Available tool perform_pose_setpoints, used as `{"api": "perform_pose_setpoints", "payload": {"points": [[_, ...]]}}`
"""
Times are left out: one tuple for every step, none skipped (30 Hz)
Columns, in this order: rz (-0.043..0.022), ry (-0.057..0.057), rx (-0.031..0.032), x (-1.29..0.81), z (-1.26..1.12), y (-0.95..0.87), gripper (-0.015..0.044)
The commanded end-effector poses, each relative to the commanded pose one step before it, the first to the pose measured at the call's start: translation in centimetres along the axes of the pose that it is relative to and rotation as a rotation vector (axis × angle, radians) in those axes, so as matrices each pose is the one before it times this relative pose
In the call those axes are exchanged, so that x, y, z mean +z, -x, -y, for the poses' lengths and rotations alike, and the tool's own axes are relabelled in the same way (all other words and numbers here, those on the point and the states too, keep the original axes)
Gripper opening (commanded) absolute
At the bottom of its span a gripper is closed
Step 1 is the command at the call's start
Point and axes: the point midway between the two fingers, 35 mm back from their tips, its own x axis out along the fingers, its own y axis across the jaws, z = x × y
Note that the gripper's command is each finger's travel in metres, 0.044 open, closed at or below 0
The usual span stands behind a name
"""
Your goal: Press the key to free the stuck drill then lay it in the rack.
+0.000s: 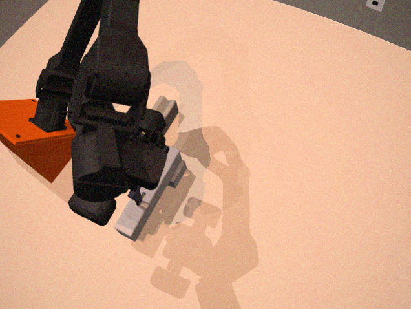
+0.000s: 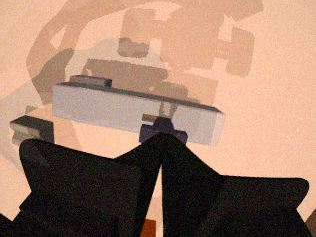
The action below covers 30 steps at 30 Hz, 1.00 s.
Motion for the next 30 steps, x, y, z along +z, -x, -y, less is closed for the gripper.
{"api": "perform_pose_setpoints", "payload": {"points": [[-0.06608, -0.0108, 0.03467, -0.755, -0.152, -2.446, 0.0], [0.0, 0.0, 0.00001, 0.0, -0.002, -0.026, 0.0], [0.0, 0.0, 0.00001, 0.0, -0.002, -0.028, 0.0], [0.00001, 0.0, 0.00001, 0.001, -0.002, -0.03, 0.0], [0.0, 0.0, 0.00001, 0.001, -0.001, -0.021, 0.0], [0.0, 0.0, 0.00001, 0.001, -0.001, -0.024, 0.0], [0.00001, 0.0, 0.00001, 0.002, -0.002, -0.03, 0.0], [0.00001, 0.0, 0.00001, 0.002, -0.002, -0.034, 0.0], [0.00001, 0.0, 0.00001, 0.003, -0.002, -0.037, 0.0], [0.00001, 0.0, 0.00001, 0.003, -0.002, -0.04, 0.0], [0.00001, 0.0, 0.00001, 0.003, -0.002, -0.041, 0.0], [0.00001, 0.0, 0.00001, 0.004, -0.001, -0.043, 0.0], [0.00001, 0.0, 0.00001, 0.003, -0.001, -0.034, 0.0], [0.0, 0.0, 0.00001, 0.006, -0.001, -0.015, 0.0], [0.0, 0.0, 0.0, 0.002, -0.001, -0.005, 0.0], [0.0, 0.0, 0.0, 0.0, 0.0, 0.0, 0.0], [0.0, 0.0, 0.0, 0.006, 0.0, 0.0, 0.0], [0.0, -0.0001, -0.00026, 0.037, 0.019, 0.178, 0.0026], [-0.00001, -0.0001, -0.00051, 0.073, 0.037, 0.368, 0.0053], [-0.00002, -0.0002, -0.00062, 0.09, 0.045, 0.499, 0.0079], [-0.00005, -0.0002, -0.00069, 0.104, 0.051, 0.65, 0.0105], [-0.0001, -0.0002, -0.00069, 0.109, 0.052, 0.828, 0.0131], [-0.00016, -0.0002, -0.00056, 0.101, 0.044, 1.033, 0.0157], [-0.00023, -0.0002, -0.00025, 0.071, 0.022, 1.223, 0.0184], [-0.00027, -0.0001, 0.00022, 0.019, -0.013, 1.306, 0.021], [-0.00019, 0.0, 0.00042, -0.018, -0.03, 0.859, 0.0236], [-0.00013, 0.0, 0.00043, -0.027, -0.032, 0.601, 0.0263], [-0.00008, 0.0, 0.00032, -0.023, -0.024, 0.379, 0.0289], [-0.00003, 0.0, 0.00012, -0.009, -0.009, 0.133, 0.0315], [0.01677, 0.0212, -0.00971, 0.33, -0.132, -1.077, 0.0341]]}}
